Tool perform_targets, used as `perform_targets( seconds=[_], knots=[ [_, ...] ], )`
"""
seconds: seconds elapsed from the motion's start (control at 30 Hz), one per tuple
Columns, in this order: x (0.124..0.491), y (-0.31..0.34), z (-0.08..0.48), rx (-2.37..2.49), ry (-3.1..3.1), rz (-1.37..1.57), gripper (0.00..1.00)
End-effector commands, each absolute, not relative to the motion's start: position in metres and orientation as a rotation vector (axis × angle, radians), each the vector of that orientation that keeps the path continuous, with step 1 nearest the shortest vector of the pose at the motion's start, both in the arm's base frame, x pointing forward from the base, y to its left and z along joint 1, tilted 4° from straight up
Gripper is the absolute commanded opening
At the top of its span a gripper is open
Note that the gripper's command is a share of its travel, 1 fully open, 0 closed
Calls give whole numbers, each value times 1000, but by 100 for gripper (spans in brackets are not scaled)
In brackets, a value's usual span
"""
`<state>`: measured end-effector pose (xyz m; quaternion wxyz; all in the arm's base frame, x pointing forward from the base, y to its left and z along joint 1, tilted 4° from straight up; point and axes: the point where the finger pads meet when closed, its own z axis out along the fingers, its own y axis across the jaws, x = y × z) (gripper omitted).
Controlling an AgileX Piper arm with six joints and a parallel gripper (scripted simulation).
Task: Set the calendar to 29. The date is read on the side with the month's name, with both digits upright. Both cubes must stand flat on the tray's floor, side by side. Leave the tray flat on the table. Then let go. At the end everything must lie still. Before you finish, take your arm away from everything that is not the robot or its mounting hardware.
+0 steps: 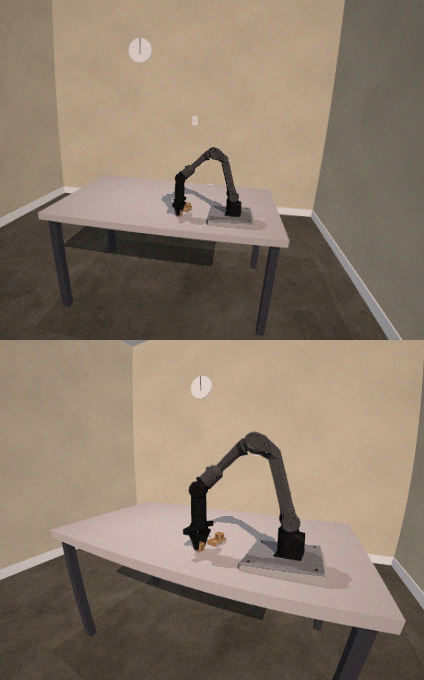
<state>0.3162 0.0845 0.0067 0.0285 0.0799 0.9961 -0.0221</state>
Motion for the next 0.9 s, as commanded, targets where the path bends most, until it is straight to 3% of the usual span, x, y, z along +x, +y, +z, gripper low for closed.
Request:
perform_targets(
  seconds=[0.0, 0.87],
  knots=[
    [317, 84, 8, 248, 3070, -68, 33],
    [316, 84, 5, 248, 3073, -70, 33]
  ],
)
